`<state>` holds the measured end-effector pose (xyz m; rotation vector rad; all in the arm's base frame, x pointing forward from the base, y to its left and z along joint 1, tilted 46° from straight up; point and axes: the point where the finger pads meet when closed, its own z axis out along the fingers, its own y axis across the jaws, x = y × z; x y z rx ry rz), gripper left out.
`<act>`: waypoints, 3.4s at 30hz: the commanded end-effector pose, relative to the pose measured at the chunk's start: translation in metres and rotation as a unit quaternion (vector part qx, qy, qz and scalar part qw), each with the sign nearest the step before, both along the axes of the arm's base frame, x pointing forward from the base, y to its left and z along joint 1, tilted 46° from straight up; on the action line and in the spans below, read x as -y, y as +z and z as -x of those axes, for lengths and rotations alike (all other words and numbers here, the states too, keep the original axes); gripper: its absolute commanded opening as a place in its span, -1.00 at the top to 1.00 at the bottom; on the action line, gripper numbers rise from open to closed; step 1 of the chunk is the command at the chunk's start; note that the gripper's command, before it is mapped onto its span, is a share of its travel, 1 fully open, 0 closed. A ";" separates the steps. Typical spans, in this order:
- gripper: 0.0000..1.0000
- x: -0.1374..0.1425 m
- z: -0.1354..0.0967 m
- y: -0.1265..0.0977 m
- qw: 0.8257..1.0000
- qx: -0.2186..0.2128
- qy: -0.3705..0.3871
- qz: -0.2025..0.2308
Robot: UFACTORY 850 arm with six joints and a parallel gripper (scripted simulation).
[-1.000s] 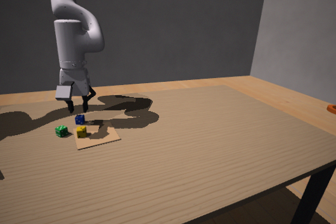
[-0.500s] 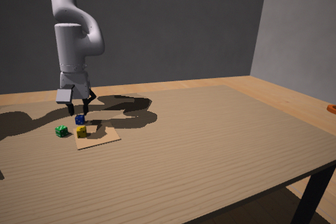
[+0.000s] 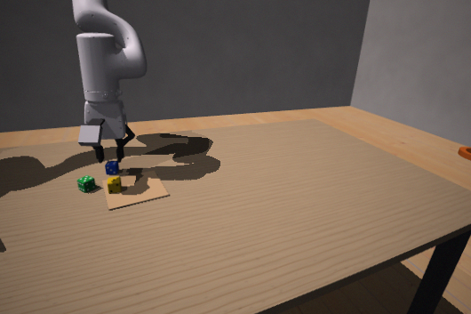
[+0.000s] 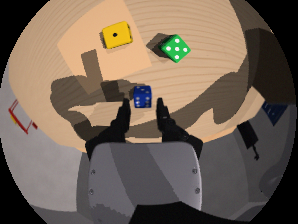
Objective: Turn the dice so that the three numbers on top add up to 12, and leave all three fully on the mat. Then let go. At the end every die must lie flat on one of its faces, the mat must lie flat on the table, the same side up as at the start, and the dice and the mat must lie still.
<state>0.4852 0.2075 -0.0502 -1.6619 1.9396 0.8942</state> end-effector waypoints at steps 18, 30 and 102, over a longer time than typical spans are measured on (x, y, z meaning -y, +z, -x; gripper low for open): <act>0.05 0.000 -0.001 0.000 1.000 0.001 0.000 0.000; 0.05 0.000 -0.001 0.000 1.000 0.001 0.000 0.000; 0.05 -0.023 0.001 -0.022 1.000 0.001 0.000 0.000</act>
